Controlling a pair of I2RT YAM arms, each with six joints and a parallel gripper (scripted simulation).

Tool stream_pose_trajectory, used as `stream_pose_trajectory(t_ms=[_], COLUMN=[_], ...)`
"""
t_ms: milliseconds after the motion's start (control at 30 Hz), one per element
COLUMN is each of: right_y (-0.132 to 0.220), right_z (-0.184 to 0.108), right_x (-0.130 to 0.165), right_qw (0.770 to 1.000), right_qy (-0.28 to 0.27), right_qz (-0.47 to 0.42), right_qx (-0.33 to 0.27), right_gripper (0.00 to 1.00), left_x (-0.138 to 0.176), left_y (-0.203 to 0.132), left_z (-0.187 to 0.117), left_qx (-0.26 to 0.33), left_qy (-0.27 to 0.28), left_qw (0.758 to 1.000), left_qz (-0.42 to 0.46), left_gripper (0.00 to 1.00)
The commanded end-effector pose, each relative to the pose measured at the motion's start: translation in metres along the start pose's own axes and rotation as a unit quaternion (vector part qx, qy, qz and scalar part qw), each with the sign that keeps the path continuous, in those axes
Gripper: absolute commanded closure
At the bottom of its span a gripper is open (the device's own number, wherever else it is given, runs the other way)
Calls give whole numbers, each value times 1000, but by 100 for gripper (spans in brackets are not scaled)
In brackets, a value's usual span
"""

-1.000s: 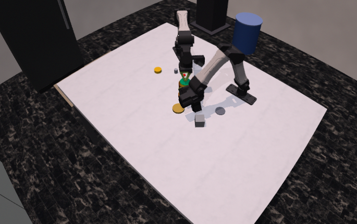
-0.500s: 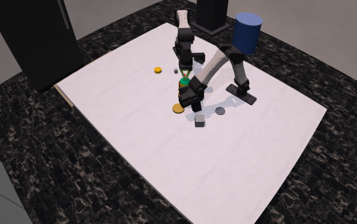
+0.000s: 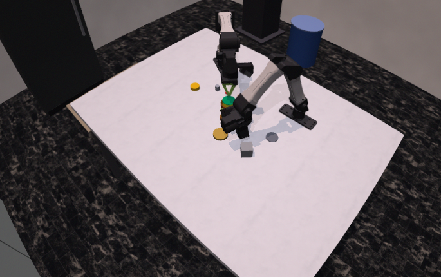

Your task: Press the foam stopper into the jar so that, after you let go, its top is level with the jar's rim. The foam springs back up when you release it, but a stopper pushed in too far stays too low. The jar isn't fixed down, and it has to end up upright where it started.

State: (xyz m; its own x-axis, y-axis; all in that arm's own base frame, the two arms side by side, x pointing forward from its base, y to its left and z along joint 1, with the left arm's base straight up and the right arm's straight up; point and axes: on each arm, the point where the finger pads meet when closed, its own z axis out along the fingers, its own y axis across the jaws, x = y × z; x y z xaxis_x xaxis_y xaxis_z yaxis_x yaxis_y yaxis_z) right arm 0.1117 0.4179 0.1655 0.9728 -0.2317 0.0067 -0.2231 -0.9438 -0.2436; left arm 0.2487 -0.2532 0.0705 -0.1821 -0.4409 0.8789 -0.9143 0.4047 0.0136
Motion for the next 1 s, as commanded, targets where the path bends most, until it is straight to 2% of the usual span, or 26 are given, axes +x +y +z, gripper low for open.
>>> stream_pose_trajectory(t_ms=[0, 333, 567, 633, 767, 900, 967], right_y=[0, 1, 2, 2, 4, 3, 9], right_z=[-2, -13, 6, -1, 13, 9, 37], right_x=[4, 2, 2, 1, 1, 1, 0], right_qw=[1000, 1000, 1000, 1000, 1000, 1000, 1000], right_qy=[2, 2, 2, 2, 2, 2, 1], right_qz=[7, 5, 2, 2, 0, -1, -3], right_qx=[-5, 8, 7, 20, 10, 20, -11], right_gripper=[100, 100, 100, 100, 100, 100, 100], left_x=[-3, -3, -3, -3, -3, -3, -3], left_y=[-2, -2, -2, -2, -2, -2, -2], left_z=[6, 6, 6, 6, 6, 6, 6], left_qx=[-2, -2, -2, -2, -2, -2, -2], left_qy=[-4, -4, -4, -4, -4, -4, -4], left_qw=[1000, 1000, 1000, 1000, 1000, 1000, 1000], left_qz=[26, 26, 26, 26, 26, 26, 26], left_gripper=[36, 36, 36, 36, 36, 36, 36])
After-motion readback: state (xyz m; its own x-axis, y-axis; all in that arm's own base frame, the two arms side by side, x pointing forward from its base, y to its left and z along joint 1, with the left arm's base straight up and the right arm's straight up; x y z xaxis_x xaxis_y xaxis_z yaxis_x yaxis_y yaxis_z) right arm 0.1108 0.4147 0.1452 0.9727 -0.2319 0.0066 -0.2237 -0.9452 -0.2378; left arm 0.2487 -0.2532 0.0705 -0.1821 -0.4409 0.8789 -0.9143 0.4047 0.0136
